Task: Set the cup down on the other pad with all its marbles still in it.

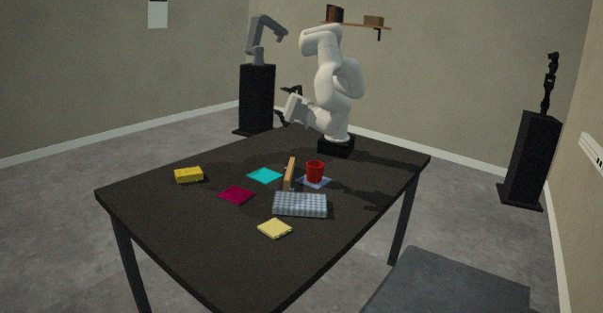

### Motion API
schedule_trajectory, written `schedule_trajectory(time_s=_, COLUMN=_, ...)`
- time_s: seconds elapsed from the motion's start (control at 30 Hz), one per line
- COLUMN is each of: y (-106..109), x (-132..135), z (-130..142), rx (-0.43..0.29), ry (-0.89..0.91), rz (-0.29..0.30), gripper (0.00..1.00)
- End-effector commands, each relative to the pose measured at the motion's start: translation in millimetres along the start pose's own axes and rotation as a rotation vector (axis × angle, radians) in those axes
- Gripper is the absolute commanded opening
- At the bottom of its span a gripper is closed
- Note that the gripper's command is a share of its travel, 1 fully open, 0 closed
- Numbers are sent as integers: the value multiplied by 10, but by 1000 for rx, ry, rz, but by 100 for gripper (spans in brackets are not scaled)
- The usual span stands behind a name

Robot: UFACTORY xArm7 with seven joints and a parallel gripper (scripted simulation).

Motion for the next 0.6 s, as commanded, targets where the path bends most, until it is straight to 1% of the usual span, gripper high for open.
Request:
schedule_trajectory(time_s=0.0, y=3, x=8, z=-9, rx=-1, ry=-3, rz=-1, gripper=100)
schedule_trajectory(time_s=0.53, y=3, x=8, z=-9, rx=-1, ry=-3, rz=-1, gripper=100)
schedule_trajectory(time_s=0.57, y=3, x=8, z=-9, rx=-1, ry=-3, rz=-1, gripper=0)
Point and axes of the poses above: the point where the finger pads meet when closed, its own y axis back along the fingers, its own x axis across the jaws, z = x × y, the point moved 9 cm from there along y, back along the fingers, and after that the axes turned 12 degrees about -y, right-handed, at the moved point
